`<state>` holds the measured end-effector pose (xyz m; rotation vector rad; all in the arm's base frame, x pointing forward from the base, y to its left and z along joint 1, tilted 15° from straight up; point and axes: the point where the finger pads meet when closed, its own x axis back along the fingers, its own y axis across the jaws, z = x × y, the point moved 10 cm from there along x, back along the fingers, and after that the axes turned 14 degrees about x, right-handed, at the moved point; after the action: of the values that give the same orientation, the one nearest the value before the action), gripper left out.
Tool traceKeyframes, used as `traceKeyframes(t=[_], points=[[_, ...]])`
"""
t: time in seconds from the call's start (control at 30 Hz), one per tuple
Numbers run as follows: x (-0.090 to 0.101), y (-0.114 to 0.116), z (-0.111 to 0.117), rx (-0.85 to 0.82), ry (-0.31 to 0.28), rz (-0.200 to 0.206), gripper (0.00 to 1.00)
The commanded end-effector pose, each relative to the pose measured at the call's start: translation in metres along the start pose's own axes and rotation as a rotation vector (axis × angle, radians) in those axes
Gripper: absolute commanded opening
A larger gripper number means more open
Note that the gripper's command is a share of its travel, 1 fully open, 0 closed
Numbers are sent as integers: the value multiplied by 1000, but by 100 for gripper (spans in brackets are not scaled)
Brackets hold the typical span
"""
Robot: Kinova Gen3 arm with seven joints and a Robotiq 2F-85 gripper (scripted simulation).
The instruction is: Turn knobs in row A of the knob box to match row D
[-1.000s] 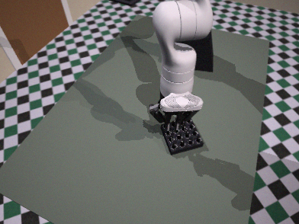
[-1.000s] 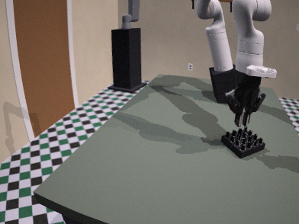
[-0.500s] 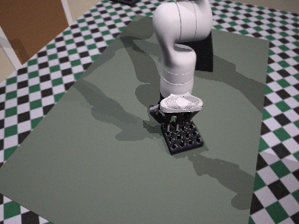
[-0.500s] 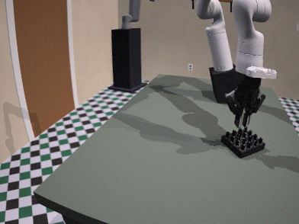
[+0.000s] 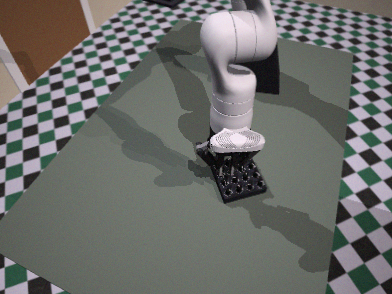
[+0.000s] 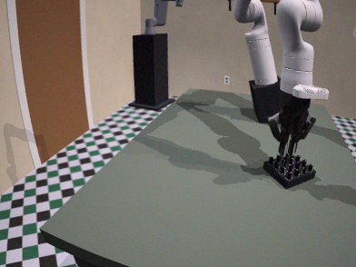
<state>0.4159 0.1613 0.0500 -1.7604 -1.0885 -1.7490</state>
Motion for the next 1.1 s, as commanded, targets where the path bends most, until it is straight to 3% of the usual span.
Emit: traceKeyframes(t=[0.0, 0.63, 1.07], points=[[-5, 0, -1, 0, -4, 1, 19], [-25, -1, -1, 0, -4, 1, 19], [-29, -1, -1, 0, -4, 1, 19]])
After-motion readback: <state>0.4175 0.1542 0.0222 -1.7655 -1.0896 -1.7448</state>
